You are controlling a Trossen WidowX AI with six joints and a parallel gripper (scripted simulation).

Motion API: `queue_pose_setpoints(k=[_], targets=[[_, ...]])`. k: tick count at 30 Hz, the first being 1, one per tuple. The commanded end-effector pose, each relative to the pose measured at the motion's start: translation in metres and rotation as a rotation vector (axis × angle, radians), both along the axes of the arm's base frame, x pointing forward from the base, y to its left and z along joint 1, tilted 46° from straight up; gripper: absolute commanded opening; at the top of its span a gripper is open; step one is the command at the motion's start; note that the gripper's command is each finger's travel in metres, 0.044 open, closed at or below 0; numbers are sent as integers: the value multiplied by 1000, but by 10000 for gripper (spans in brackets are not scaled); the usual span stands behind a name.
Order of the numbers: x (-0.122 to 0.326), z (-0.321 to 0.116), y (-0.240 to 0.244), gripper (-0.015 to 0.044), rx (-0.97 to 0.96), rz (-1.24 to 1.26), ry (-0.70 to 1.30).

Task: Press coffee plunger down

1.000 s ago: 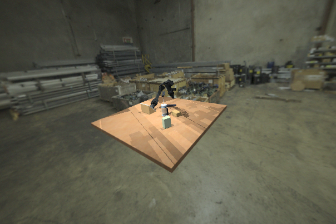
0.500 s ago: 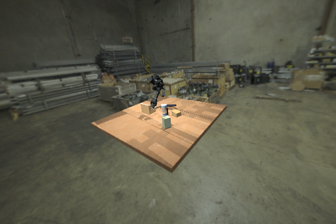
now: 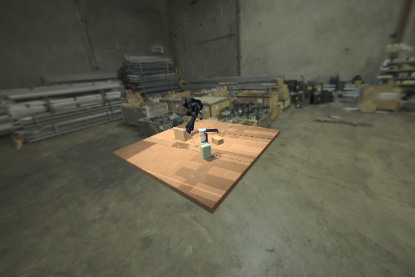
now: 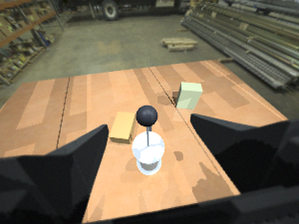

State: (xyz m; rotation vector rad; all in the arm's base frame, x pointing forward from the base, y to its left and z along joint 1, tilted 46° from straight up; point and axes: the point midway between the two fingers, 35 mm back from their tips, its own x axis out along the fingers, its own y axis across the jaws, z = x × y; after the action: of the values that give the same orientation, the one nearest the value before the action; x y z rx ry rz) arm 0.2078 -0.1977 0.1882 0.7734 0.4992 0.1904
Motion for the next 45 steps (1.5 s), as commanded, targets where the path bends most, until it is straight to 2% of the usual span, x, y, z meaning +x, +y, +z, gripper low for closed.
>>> queue_pose_setpoints(k=[1, 28, 40, 45], targets=[[1, -4, 5, 440, 0, -3, -5], [35, -17, 18, 440, 0, -2, -7], [35, -17, 18, 126, 0, -2, -7], [35, -17, 18, 126, 0, -2, -7]])
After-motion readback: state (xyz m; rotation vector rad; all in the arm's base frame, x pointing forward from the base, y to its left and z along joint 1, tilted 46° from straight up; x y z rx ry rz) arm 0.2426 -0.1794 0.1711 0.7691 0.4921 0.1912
